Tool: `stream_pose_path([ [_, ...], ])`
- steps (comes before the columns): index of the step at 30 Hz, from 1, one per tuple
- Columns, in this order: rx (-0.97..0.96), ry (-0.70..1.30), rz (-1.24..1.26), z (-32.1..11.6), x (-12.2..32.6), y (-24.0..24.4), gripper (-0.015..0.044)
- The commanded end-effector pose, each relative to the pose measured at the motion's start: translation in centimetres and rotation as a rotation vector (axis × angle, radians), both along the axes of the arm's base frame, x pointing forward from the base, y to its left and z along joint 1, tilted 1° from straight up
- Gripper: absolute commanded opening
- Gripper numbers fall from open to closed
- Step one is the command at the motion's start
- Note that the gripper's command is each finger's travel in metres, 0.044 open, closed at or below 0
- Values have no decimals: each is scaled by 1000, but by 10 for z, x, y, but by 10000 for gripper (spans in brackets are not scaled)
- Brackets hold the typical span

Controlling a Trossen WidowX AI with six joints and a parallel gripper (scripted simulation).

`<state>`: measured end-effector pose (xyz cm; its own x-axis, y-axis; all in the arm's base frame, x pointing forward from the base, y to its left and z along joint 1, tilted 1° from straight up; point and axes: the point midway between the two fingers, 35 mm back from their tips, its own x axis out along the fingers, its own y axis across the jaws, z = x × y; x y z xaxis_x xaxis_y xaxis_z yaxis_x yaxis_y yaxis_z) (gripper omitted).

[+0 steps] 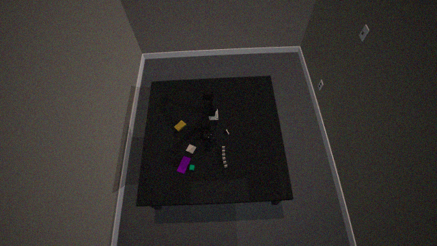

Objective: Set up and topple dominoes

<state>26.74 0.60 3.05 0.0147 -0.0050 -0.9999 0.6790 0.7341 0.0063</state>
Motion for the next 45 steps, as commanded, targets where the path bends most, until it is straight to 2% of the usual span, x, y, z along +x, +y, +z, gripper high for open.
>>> stream_pose_path([
  [1, -5, 5, -3, -2, -1, -1, 177],
  [4, -5, 5, -3, -2, -1, -1, 107],
  [14, -5, 5, -3, 0, -1, -1, 107],
  [28, -6, 5, -3, 145, -6, -9, 107],
  [34, -6, 5, 12, 159, -7, -10, 107],
  [36, -7, 6, 133, 159, -5, -10, 107],
  [45, -18, 11, 990, 159, 10, -11, 107],
])
